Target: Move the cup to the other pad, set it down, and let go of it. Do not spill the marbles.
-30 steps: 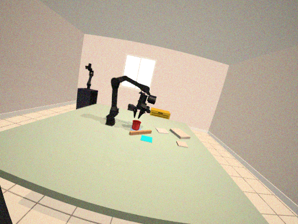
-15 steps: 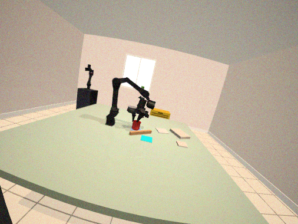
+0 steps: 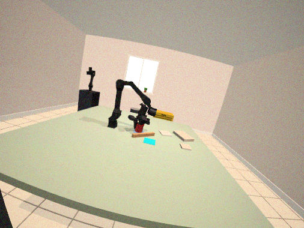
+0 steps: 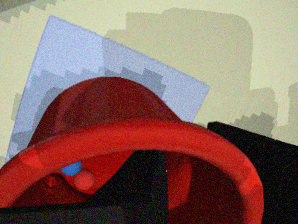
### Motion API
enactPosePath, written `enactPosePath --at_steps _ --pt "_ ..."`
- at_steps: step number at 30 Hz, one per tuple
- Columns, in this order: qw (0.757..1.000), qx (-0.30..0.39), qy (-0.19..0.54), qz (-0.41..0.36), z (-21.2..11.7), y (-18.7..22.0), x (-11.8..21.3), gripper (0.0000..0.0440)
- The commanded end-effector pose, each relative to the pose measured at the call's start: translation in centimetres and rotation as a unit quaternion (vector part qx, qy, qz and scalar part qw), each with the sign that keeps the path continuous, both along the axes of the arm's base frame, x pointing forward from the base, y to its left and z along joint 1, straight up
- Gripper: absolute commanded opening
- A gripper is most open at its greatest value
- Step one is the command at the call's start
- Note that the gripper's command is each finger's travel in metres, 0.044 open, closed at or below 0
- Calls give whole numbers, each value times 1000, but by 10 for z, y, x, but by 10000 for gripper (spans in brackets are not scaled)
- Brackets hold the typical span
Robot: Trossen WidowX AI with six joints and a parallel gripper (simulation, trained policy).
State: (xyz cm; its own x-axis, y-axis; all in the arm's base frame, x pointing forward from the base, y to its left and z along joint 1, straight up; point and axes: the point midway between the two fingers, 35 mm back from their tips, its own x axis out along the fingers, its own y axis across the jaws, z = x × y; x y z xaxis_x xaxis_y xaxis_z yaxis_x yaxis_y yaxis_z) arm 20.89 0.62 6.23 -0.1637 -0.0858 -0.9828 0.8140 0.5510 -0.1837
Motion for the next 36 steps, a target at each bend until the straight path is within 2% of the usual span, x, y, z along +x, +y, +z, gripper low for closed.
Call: enactPosePath --at_steps 1,3,16,36 --pt "1000 -2 2 15 -8 -2 -2 30" --pt "1000 -2 -3 20 -7 -3 -1 1" --pt "999 5 -42 8 12 -7 13 0" --pt "991 7 -116 -72 64 -38 36 0"
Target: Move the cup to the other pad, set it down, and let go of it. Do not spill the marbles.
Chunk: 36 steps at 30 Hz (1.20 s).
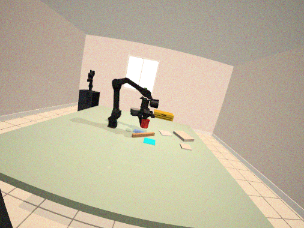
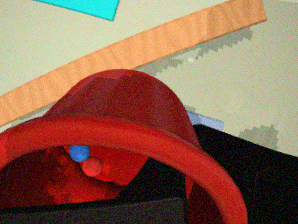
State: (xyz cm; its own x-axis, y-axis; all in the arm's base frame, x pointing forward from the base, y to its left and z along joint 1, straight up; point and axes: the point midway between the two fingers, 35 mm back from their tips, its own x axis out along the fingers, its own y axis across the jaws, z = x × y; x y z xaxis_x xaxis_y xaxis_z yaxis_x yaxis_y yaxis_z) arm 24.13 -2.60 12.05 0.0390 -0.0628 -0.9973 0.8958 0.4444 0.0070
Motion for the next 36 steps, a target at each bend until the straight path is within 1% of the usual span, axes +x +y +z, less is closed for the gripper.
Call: enactPosePath --at_steps 1,9,17,26,32,36 --pt "1000 -1 -14 -14 7 -8 6 0" --pt "998 -12 -51 -47 15 -33 23 0" --pt "994 -25 -78 -74 12 -58 41 0" --pt "991 -33 -93 -93 -7 -77 55 0" --pt "989 -37 -98 -102 -26 -83 60 12" --pt "989 -38 -99 -107 -39 -85 60 29"
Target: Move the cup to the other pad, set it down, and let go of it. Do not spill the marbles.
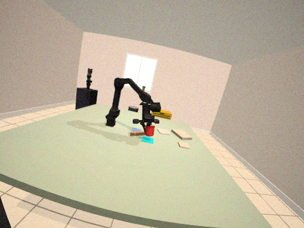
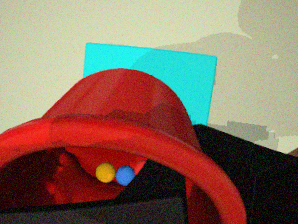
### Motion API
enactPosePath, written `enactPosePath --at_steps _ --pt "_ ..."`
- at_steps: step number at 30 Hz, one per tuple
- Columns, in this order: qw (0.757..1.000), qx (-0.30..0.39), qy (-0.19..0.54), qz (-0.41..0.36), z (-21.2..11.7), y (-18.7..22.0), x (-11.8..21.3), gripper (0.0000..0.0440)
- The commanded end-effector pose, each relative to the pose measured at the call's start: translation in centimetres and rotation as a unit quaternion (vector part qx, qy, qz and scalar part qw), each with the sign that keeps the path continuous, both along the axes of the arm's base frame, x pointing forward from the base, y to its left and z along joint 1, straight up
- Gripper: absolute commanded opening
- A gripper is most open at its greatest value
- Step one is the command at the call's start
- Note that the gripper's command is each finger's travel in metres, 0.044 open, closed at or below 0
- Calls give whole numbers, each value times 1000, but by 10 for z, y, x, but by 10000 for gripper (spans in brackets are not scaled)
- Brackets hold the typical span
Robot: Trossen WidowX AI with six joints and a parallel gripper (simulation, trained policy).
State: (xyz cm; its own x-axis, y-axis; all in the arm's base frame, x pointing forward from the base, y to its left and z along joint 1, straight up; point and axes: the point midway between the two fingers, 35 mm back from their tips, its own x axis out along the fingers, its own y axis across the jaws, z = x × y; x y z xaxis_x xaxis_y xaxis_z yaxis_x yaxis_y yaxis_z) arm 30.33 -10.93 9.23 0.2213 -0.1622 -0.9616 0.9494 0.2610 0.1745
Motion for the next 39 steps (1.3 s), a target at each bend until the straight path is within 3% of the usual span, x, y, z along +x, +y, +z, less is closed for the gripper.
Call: enactPosePath --at_steps 1,4,8,31,34,39 --pt "1000 0 5 -7 -14 -2 -2 36" --pt "1000 1 4 -11 -21 -3 -3 63" --pt "1000 2 -13 -19 -20 -7 0 147" --pt "996 9 -88 -27 37 -13 -9 246" --pt "994 4 -101 -29 50 -16 -10 277" --pt "993 0 -115 -37 66 -22 -10 385"
